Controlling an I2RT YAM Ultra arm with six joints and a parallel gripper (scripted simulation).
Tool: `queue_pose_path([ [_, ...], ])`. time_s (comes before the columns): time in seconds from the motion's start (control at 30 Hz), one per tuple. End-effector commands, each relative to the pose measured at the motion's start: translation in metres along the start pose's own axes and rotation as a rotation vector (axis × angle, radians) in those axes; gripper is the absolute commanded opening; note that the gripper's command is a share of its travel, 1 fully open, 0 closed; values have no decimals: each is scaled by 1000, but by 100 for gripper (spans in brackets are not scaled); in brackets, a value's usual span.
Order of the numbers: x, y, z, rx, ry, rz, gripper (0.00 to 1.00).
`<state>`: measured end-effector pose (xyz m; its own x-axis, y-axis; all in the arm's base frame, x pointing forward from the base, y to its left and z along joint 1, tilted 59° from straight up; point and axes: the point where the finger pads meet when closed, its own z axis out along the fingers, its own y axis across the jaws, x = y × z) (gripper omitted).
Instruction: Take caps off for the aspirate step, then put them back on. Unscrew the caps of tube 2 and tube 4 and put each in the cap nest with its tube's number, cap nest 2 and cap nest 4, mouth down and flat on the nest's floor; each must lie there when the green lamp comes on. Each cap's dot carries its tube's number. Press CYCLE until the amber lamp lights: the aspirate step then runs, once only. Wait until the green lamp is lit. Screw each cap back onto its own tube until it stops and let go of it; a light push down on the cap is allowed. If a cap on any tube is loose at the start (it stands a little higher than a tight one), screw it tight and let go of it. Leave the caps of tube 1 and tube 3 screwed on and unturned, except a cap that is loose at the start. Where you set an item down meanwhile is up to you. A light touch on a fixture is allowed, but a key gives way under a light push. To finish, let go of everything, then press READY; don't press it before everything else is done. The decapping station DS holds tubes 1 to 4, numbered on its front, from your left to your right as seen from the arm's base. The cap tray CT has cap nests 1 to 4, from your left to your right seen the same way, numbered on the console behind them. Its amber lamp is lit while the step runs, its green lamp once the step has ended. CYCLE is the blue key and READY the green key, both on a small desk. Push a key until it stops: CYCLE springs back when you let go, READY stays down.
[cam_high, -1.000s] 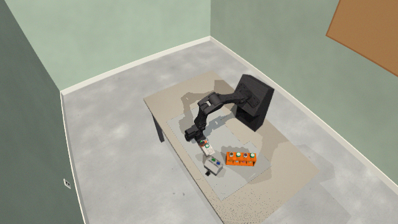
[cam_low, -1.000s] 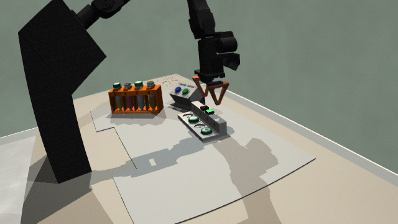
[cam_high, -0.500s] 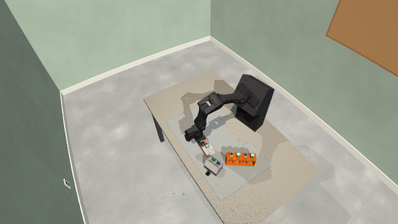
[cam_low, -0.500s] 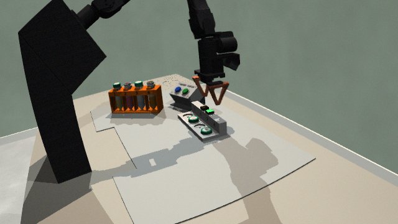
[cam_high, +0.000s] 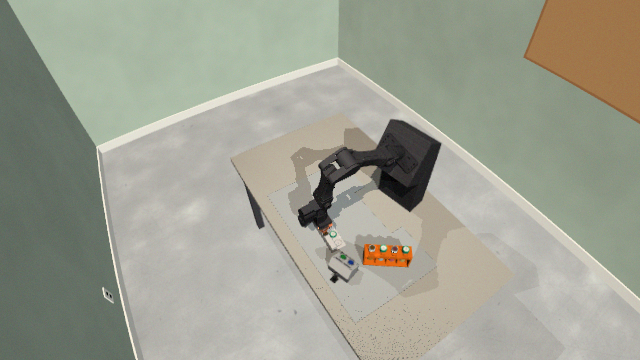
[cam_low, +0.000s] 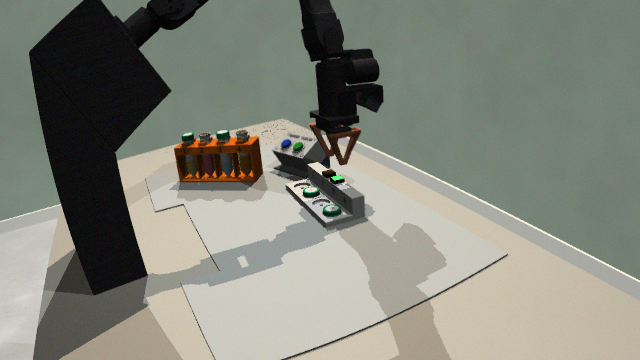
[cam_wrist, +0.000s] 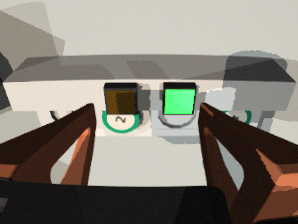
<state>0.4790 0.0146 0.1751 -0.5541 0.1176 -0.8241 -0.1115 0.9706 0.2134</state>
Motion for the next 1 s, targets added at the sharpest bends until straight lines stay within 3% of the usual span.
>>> queue_pose_path([
  [0.0, 0, 3, -12, 1, -15, -2, 47],
  [0.33, 50, 25, -74, 0, -14, -2, 47],
  [0.6, 50, 25, -74, 0, -14, -2, 47],
  [0.97, 49, 24, -19, 0, -14, -2, 47],
])
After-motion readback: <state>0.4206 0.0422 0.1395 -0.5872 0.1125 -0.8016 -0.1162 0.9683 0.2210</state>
